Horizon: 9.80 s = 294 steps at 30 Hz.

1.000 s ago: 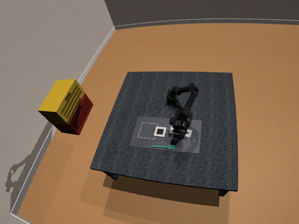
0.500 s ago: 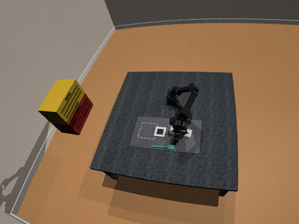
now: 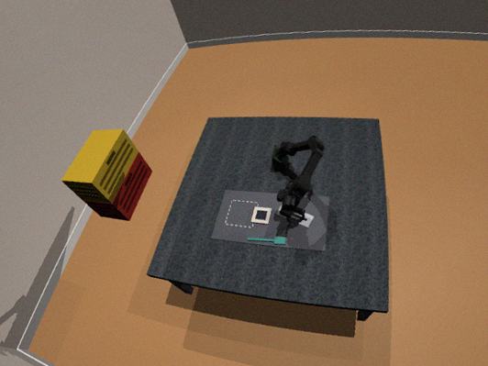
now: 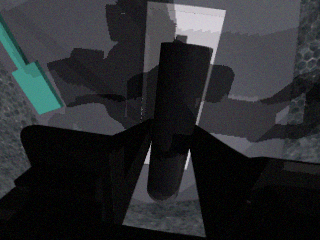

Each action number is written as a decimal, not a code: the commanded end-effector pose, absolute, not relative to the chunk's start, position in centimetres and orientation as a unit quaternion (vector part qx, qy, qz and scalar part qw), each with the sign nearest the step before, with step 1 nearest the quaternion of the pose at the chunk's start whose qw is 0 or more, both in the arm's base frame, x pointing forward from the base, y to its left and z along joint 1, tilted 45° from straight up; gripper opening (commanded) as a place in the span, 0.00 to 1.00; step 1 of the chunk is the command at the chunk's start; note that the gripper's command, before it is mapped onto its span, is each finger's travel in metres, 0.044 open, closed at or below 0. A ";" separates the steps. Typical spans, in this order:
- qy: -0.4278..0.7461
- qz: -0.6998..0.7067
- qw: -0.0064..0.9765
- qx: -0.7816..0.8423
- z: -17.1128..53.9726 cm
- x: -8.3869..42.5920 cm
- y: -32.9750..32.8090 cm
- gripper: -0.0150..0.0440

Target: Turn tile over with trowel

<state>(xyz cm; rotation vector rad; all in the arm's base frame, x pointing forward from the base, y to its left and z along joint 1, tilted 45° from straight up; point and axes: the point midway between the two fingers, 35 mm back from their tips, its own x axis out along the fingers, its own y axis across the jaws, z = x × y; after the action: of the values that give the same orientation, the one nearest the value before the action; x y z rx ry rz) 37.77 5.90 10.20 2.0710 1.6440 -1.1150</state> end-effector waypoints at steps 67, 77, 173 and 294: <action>0.603 -0.227 0.417 0.641 12.9 36.7 2.6 0.76; 0.601 -0.147 0.545 0.566 12.4 36.3 2.9 0.76; 0.292 0.215 0.888 -0.283 8.7 35.4 6.1 0.76; 0.133 0.284 0.900 -0.303 5.3 39.8 3.6 0.25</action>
<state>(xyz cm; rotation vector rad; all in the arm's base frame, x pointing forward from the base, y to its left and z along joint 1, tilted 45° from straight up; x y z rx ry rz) 39.63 3.80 5.53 -0.6316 0.2733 0.6057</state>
